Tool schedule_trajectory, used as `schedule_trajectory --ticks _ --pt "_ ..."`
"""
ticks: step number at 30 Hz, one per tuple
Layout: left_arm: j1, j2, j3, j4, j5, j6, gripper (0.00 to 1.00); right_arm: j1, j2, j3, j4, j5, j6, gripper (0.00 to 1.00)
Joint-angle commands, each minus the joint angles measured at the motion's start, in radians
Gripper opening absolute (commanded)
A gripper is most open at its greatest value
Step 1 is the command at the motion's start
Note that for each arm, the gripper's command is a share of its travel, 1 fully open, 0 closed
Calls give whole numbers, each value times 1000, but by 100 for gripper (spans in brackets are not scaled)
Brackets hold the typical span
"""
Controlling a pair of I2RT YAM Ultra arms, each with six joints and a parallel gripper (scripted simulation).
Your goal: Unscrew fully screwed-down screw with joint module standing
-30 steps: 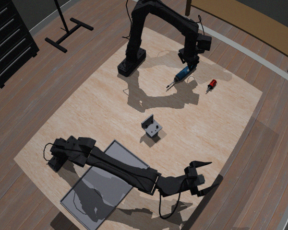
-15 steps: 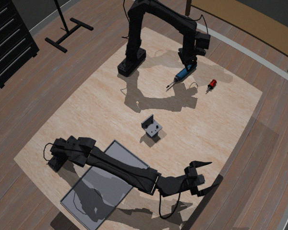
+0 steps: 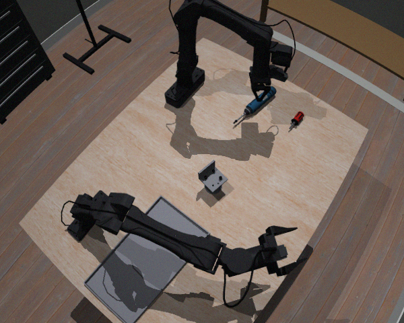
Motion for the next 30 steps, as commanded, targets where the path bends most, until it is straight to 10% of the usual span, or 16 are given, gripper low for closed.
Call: schedule_trajectory --ticks 1,30 --pt "-1 1 39 -26 31 60 65 -1 -8 9 -9 -5 2 86" --pt "-82 -137 59 -104 183 496 65 -1 -8 9 -9 -5 2 86"
